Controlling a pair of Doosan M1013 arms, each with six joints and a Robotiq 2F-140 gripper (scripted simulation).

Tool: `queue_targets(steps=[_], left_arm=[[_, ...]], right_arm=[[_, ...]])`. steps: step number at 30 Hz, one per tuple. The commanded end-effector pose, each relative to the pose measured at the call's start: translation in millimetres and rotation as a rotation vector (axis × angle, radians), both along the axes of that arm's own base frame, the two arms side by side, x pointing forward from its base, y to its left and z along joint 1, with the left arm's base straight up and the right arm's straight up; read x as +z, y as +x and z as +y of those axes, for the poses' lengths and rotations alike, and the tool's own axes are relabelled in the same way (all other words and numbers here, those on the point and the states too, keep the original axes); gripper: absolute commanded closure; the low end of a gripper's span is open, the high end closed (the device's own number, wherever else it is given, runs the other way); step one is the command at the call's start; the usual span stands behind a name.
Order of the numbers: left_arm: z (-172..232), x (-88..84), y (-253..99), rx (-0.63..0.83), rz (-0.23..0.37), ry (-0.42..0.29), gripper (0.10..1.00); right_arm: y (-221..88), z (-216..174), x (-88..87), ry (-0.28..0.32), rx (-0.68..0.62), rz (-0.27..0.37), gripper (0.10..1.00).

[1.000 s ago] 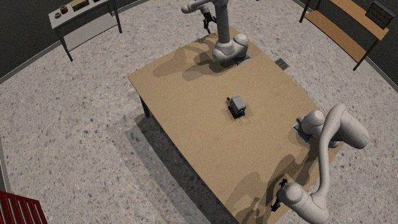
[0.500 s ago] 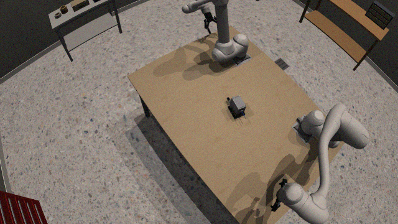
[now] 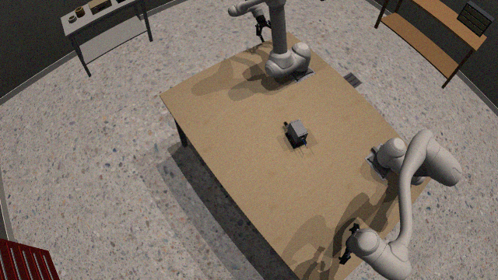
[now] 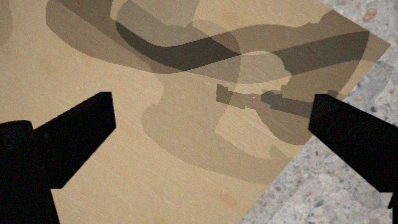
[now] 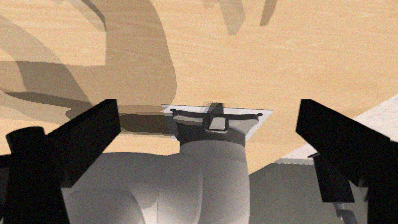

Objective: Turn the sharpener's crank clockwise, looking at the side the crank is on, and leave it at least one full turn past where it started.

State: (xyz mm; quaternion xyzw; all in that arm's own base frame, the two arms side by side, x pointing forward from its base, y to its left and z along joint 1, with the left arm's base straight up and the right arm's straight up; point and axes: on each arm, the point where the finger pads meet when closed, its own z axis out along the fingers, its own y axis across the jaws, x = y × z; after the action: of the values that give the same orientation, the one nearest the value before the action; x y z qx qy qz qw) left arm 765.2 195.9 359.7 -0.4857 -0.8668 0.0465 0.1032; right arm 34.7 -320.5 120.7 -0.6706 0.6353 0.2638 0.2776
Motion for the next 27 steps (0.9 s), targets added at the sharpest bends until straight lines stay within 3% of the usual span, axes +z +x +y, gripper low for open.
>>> queue_targets(steps=[1, 16, 27], left_arm=[[0.1, 1.4, 0.0, 0.000, -0.002, 0.001, 0.098], [-2.8, 1.5, 0.9, -0.004, -0.003, 0.000, 0.098], [-38.7, 3.1, 10.9, -0.051, -0.022, -0.008, 0.098]], right_arm=[[0.0, -0.1, 0.3, -0.001, 0.000, 0.000, 0.098], [-0.1, -0.1, 0.3, -0.001, -0.001, 0.000, 0.098], [-0.1, -0.1, 0.3, -0.001, -0.001, 0.000, 0.098]])
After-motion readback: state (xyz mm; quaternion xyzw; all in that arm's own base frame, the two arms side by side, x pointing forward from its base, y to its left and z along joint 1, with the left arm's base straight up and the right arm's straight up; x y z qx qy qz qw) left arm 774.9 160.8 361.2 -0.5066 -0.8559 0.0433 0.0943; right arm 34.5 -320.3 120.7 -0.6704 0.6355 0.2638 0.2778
